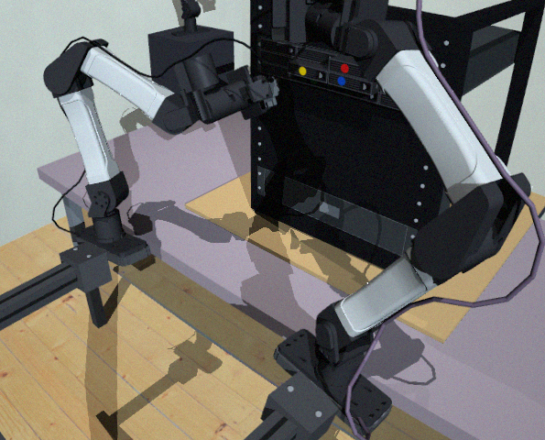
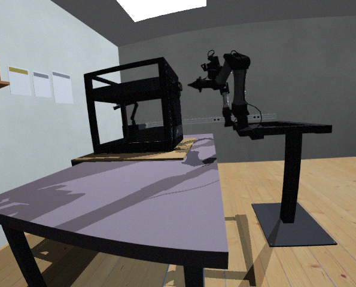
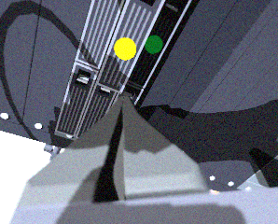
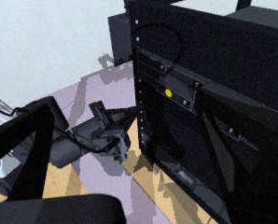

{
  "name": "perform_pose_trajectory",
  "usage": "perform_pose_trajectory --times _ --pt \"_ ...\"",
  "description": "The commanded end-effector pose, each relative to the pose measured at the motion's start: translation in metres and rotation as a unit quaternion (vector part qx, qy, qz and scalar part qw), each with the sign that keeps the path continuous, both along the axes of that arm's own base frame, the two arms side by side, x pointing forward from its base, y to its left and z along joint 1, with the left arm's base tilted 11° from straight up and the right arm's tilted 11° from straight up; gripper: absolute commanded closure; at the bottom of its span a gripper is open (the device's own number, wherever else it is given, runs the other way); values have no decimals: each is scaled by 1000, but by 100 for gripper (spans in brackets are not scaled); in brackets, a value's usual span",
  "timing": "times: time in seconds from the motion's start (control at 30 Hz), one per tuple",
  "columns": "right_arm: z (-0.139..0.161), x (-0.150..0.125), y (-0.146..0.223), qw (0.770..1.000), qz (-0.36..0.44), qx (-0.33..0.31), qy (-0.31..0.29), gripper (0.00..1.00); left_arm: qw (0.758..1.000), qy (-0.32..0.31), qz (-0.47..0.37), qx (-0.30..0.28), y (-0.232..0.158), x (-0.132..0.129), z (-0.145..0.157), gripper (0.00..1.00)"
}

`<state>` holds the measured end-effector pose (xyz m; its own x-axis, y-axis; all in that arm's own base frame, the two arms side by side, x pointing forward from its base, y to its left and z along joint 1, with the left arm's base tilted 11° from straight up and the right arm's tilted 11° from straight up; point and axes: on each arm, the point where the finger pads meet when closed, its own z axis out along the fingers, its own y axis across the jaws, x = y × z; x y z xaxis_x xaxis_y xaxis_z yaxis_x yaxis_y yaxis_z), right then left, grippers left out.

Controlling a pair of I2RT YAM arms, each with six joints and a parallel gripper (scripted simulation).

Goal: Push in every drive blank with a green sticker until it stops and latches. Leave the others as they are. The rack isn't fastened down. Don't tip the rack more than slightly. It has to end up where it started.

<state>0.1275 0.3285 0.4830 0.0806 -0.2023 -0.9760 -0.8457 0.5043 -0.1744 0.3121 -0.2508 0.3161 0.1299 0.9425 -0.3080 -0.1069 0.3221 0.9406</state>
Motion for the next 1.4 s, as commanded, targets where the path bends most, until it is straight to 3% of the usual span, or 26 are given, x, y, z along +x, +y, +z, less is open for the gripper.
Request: perform_pose_trajectory --times 0.0,0.03,0.1,0.2,0.4,0.6,0.8,0.97,1.37 --pt "13 -13 9 999 37 9 3 0 988 13 -60 -141 7 -9 21 100" --pt "16 -15 10 999 41 12 4 0 983 13 -68 -168 10 -12 25 100" --pt "16 -15 10 999 41 12 4 0 983 13 -68 -168 10 -12 25 100" --pt "22 -18 14 999 51 16 6 0 962 15 -96 -254 18 -18 35 100" --pt "34 -25 23 997 71 25 9 0 896 3 -146 -419 40 -33 69 100" --pt "42 -30 30 996 81 27 13 0 835 -2 -177 -521 57 -44 86 100" --pt "45 -31 33 996 83 26 16 0 820 -8 -184 -542 62 -48 95 100" --pt "45 -30 36 996 79 22 18 0 832 -2 -175 -527 60 -45 88 100" --pt "45 -29 35 997 78 22 17 0 831 -3 -175 -528 60 -45 88 100"
